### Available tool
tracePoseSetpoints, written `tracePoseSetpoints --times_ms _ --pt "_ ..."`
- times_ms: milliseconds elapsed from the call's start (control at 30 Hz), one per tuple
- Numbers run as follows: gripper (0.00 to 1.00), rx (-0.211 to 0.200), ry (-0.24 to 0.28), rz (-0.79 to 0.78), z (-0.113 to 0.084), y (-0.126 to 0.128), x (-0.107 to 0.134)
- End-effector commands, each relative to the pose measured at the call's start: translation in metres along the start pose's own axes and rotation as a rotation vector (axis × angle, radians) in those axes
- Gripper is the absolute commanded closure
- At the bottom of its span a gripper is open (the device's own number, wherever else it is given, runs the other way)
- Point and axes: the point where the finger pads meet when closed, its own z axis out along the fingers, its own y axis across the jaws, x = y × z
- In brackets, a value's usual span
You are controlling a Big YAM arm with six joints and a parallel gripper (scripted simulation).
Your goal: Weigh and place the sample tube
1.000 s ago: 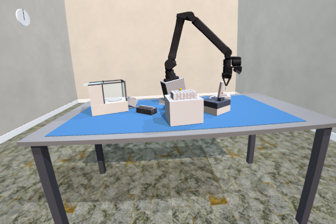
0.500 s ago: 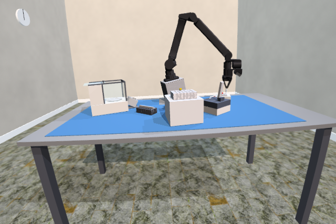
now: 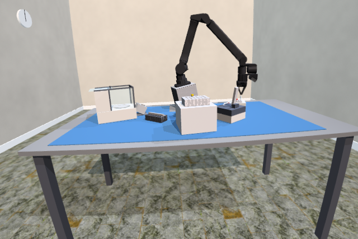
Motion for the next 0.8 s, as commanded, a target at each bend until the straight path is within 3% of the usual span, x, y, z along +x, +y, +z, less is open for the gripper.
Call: tracePoseSetpoints --times_ms 0,767 --pt "0.91 0.003 -0.031 -0.003 -0.0104 -0.0053 -0.0044" --pt "0.91 0.003 -0.026 -0.004 -0.0079 -0.0046 -0.0011"
